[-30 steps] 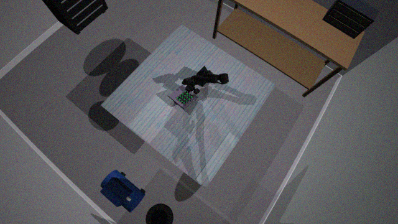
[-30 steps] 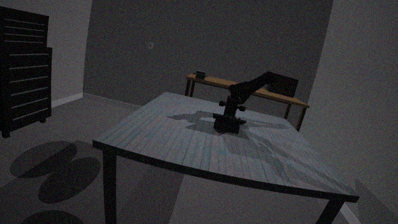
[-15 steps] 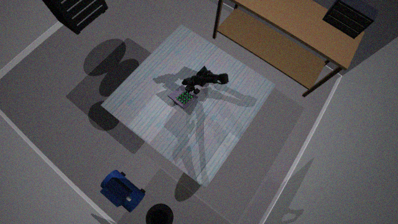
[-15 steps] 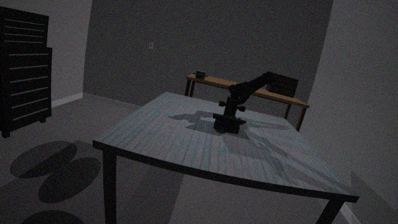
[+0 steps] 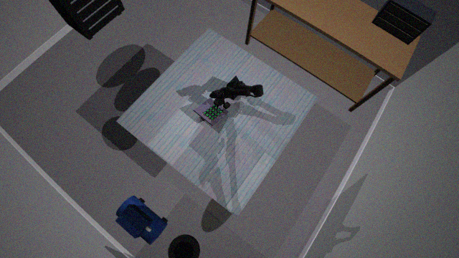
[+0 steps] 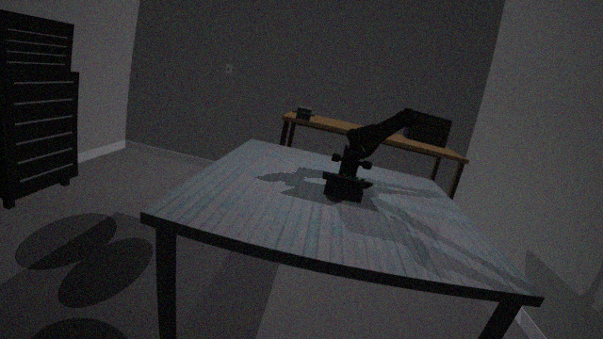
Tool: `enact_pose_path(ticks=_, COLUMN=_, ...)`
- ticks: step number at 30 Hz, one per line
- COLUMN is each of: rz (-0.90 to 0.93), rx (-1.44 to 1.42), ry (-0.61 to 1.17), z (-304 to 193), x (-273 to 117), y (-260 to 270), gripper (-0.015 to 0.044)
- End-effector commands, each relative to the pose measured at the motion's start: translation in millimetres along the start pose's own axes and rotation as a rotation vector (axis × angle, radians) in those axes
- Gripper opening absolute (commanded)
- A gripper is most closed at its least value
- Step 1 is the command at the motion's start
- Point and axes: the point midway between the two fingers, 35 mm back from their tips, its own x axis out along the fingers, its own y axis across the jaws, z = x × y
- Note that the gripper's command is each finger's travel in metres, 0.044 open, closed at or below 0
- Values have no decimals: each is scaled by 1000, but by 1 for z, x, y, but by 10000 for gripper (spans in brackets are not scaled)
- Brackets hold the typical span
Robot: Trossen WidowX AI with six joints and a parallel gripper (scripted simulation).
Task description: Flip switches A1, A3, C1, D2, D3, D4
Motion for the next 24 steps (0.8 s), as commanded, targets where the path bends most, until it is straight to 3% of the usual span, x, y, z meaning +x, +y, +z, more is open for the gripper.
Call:
enact_pose_path(ticks=1, rz=0, rx=6, ry=2, z=-1, x=1, y=0, gripper=0)
enact_pose_path(ticks=4, rz=-5, rx=0, ry=3, z=1, x=-5, y=-2, gripper=0)
enact_pose_path(ticks=11, rz=-4, rx=6, ry=30, z=2, x=-63, y=-1, gripper=0)
enact_pose_path(ticks=24, rz=-4, rx=5, ry=31, z=20, x=-62, y=-28, gripper=0)
